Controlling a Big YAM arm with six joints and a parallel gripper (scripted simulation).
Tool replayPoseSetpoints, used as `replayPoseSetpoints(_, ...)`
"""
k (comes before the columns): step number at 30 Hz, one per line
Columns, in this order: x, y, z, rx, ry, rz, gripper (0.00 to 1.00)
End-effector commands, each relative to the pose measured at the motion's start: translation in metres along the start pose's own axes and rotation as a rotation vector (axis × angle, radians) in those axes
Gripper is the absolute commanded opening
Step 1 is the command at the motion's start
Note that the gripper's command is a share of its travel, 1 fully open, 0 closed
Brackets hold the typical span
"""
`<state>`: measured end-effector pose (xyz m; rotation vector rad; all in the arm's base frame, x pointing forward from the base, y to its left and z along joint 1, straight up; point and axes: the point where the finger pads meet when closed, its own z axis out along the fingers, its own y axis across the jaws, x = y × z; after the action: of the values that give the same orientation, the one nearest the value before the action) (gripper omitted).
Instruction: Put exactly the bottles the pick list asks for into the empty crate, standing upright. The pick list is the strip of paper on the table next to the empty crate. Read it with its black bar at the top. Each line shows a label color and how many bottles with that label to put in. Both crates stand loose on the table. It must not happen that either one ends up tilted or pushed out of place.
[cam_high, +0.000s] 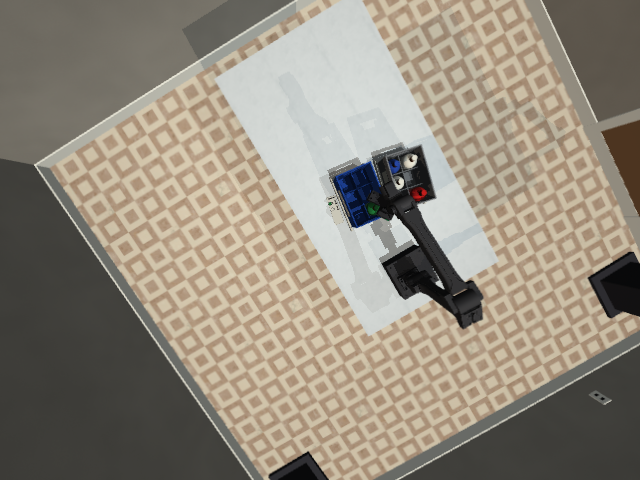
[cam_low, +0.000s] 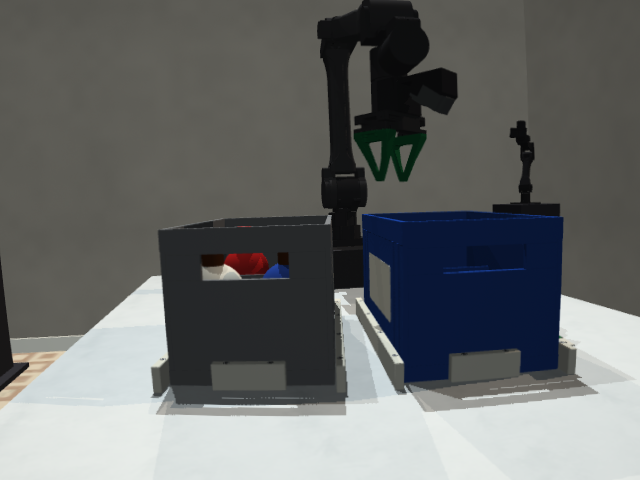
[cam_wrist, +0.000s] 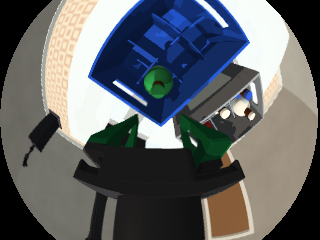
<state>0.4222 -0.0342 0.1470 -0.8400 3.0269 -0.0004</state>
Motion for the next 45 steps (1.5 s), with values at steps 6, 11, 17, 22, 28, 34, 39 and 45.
replayPoseSetpoints(6, -0.0082, 0.0013, -0.0124, 0.020, -0.025, 0.001, 0.61)
replayPoseSetpoints(11, -0.0092, -0.0044, -0.0127, 0.021, -0.028, 0.001, 0.61)
replayPoseSetpoints(17, -0.0075, 0.0032, -0.0104, 0.018, -0.024, 0.001, 0.61)
replayPoseSetpoints(22, -0.0096, -0.0037, -0.0126, 0.021, -0.028, 0.001, 0.61)
replayPoseSetpoints(28, -0.0117, 0.0011, -0.0150, 0.025, -0.034, 0.001, 0.61)
replayPoseSetpoints(34, -0.0101, -0.0031, -0.0126, 0.021, -0.028, 0.001, 0.61)
replayPoseSetpoints(39, -0.0124, 0.0013, -0.0149, 0.025, -0.034, 0.001, 0.61)
replayPoseSetpoints(45, -0.0104, -0.0028, -0.0125, 0.021, -0.028, 0.001, 0.61)
